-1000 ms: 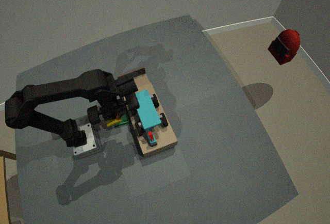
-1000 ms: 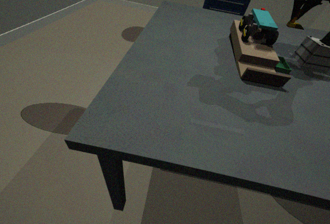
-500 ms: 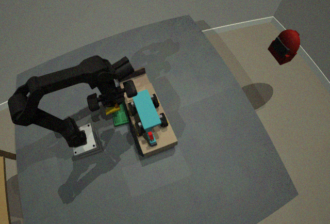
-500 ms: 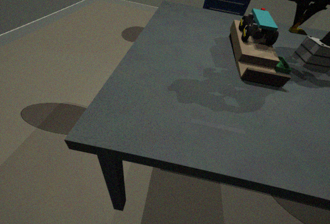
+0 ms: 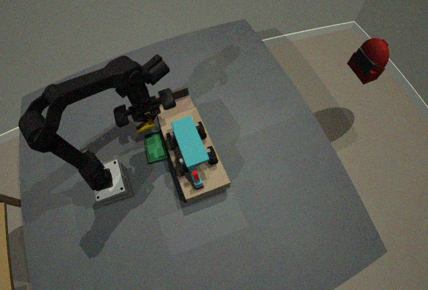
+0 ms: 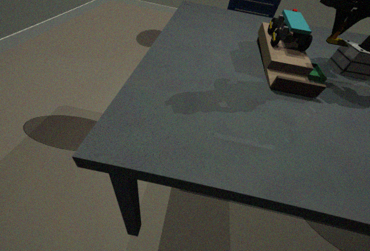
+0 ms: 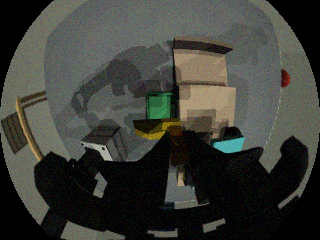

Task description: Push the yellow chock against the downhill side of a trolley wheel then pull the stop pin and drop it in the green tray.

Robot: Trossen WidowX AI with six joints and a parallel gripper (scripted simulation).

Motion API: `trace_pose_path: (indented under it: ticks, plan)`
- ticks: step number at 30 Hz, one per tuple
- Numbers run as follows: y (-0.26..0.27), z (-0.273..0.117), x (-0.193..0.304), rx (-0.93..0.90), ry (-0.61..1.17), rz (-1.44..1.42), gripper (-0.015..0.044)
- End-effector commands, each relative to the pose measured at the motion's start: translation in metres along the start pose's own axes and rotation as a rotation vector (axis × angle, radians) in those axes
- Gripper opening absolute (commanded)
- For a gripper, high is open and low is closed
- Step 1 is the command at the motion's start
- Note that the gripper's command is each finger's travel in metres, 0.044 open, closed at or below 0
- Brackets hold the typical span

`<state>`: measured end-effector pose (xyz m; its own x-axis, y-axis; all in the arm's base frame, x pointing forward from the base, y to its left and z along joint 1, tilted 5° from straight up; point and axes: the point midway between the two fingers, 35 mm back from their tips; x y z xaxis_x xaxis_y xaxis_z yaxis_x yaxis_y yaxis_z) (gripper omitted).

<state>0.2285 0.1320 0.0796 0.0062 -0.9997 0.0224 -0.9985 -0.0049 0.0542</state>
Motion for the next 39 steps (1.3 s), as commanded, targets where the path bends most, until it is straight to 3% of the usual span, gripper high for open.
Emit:
trace_pose_path:
  ticks: [1, 12, 39]
  plan:
    - [-0.003, 0.001, -0.018, -0.001, -0.005, 0.002, 0.0]
    - [-0.008, 0.004, -0.046, -0.002, -0.004, -0.045, 0.0]
    - [-0.008, 0.004, -0.049, -0.041, 0.053, -0.994, 0.0]
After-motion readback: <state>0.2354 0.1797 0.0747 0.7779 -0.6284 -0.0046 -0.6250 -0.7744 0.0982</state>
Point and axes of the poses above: the point midway between the two fingers, 35 mm back from their tips, its own z axis out along the fingers, its own y axis across the jaws, x = y × z, and after that the axes turned 3 degrees about z, right-handed
